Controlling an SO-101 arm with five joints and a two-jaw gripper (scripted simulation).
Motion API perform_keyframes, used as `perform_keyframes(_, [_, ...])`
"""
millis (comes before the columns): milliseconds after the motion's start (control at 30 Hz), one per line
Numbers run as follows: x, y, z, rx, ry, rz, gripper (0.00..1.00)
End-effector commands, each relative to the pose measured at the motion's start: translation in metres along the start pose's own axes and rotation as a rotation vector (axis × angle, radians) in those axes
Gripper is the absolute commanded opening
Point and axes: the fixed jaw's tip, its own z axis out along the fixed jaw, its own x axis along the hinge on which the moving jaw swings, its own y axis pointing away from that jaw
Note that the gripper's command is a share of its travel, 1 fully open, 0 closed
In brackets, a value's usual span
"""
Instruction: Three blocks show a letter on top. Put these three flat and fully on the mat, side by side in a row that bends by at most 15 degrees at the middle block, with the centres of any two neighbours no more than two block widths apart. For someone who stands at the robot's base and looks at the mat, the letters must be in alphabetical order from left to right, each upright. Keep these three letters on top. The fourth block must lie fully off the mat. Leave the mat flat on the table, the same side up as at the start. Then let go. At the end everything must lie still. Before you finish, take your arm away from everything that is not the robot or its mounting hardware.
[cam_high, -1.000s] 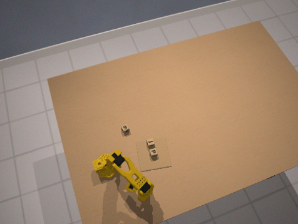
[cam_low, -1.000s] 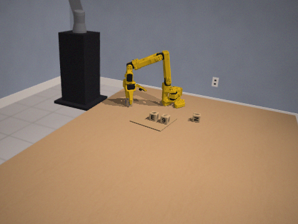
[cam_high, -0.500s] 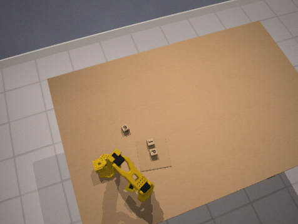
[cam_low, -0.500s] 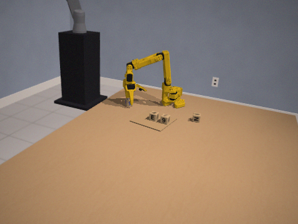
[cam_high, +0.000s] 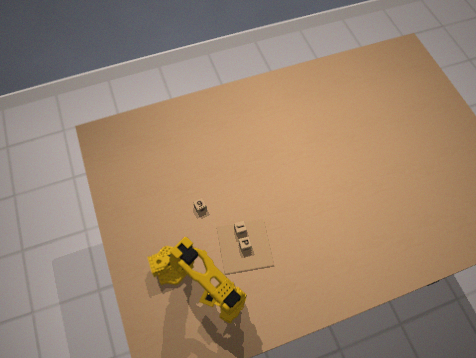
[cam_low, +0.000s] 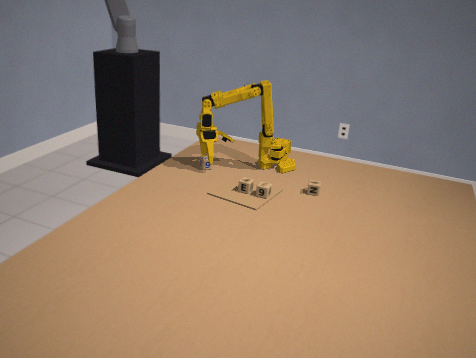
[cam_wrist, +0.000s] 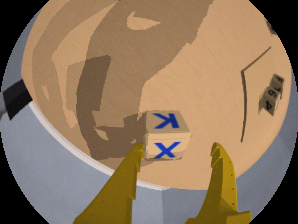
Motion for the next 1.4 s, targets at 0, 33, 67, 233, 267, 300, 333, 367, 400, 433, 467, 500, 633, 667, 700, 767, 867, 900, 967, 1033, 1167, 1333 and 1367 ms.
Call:
perform_keyframes(0, [0.010, 0.004, -0.026, -0.019, 0.071, 0.000, 0.36])
perform_keyframes(33, [0.010, 0.004, -0.030, -0.019, 0.071, 0.000, 0.36])
perform_keyframes(67, [0.010, 0.004, -0.030, -0.019, 0.071, 0.000, 0.36])
perform_keyframes(233, [0.009, 0.003, -0.044, -0.019, 0.071, 0.000, 0.36])
perform_keyframes(267, [0.008, 0.003, -0.047, -0.019, 0.071, 0.000, 0.36])
perform_keyframes(300, [0.007, 0.003, -0.050, -0.019, 0.071, 0.000, 0.36])
perform_keyframes(333, [0.007, 0.003, -0.053, -0.019, 0.071, 0.000, 0.36])
perform_keyframes(367, [0.006, 0.003, -0.055, -0.019, 0.071, 0.000, 0.36])
perform_keyframes(400, [0.006, 0.002, -0.057, -0.019, 0.071, 0.000, 0.36])
perform_keyframes(433, [0.006, 0.002, -0.058, -0.019, 0.071, 0.000, 0.36])
perform_keyframes(467, [0.005, 0.002, -0.059, -0.019, 0.071, 0.000, 0.36])
perform_keyframes(500, [0.005, 0.002, -0.059, -0.019, 0.071, 0.000, 0.36])
perform_keyframes(633, [0.005, 0.002, -0.060, -0.019, 0.071, 0.000, 0.36])
perform_keyframes(667, [0.005, 0.002, -0.060, -0.019, 0.071, 0.000, 0.36])
perform_keyframes(700, [0.005, 0.002, -0.060, -0.019, 0.071, 0.000, 0.36])
perform_keyframes(767, [0.005, 0.002, -0.060, -0.019, 0.071, 0.000, 0.36])
perform_keyframes(867, [0.005, 0.002, -0.060, -0.019, 0.071, 0.000, 0.36])
perform_keyframes(900, [0.005, 0.002, -0.060, -0.019, 0.071, 0.000, 0.36])
perform_keyframes(967, [0.005, 0.002, -0.060, -0.019, 0.071, 0.000, 0.36])
perform_keyframes(1033, [0.005, 0.002, -0.060, -0.019, 0.071, 0.000, 0.36])
perform_keyframes(1167, [0.005, 0.002, -0.060, -0.019, 0.071, 0.000, 0.36])
perform_keyframes(1333, [0.005, 0.002, -0.061, -0.020, 0.075, 0.000, 0.36])
perform_keyframes(1367, [0.005, 0.002, -0.062, -0.022, 0.080, 0.000, 0.36])
